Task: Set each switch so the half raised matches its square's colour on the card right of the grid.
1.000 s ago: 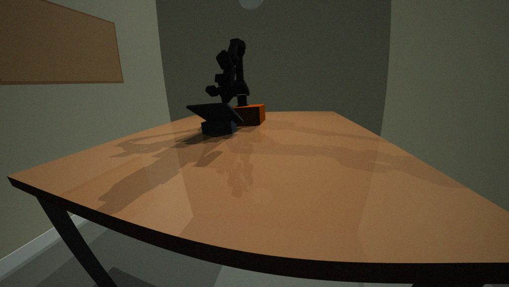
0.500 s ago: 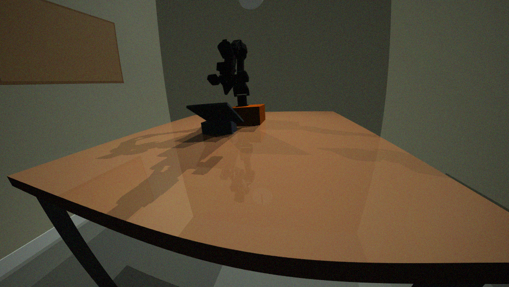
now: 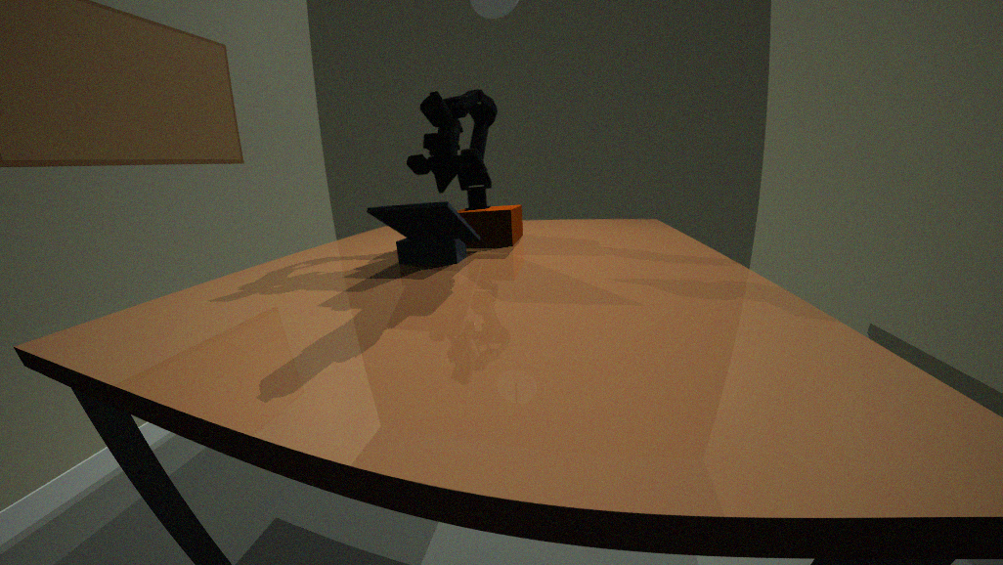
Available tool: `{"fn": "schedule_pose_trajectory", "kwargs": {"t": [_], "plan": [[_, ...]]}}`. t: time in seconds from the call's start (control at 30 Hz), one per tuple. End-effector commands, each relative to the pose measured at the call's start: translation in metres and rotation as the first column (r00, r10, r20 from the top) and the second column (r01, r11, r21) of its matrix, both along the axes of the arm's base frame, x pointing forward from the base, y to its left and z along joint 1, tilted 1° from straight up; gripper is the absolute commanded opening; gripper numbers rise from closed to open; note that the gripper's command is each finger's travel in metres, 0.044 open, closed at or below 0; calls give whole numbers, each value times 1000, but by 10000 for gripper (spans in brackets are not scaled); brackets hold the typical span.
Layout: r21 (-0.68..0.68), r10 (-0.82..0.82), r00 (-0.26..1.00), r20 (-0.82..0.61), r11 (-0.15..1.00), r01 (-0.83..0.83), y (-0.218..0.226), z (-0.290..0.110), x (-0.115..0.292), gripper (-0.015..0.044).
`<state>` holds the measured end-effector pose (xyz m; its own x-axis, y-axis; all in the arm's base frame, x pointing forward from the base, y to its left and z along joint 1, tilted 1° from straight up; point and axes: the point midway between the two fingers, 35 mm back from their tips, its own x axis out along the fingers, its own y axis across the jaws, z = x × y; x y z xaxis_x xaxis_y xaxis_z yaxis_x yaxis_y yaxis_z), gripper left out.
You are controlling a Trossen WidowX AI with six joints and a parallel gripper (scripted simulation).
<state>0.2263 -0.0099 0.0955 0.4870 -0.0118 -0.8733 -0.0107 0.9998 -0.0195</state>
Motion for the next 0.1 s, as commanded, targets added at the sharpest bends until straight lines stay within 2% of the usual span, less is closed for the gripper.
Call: {"fn": "schedule_pose_trajectory", "kwargs": {"t": [0.0, 0.07], "plan": [[1, 4, 1000, 2, 1000, -4, 0, -1, -2, 0], [1, 4, 1000, 2, 1000, -4, 0, -1, -2, 0]]}}
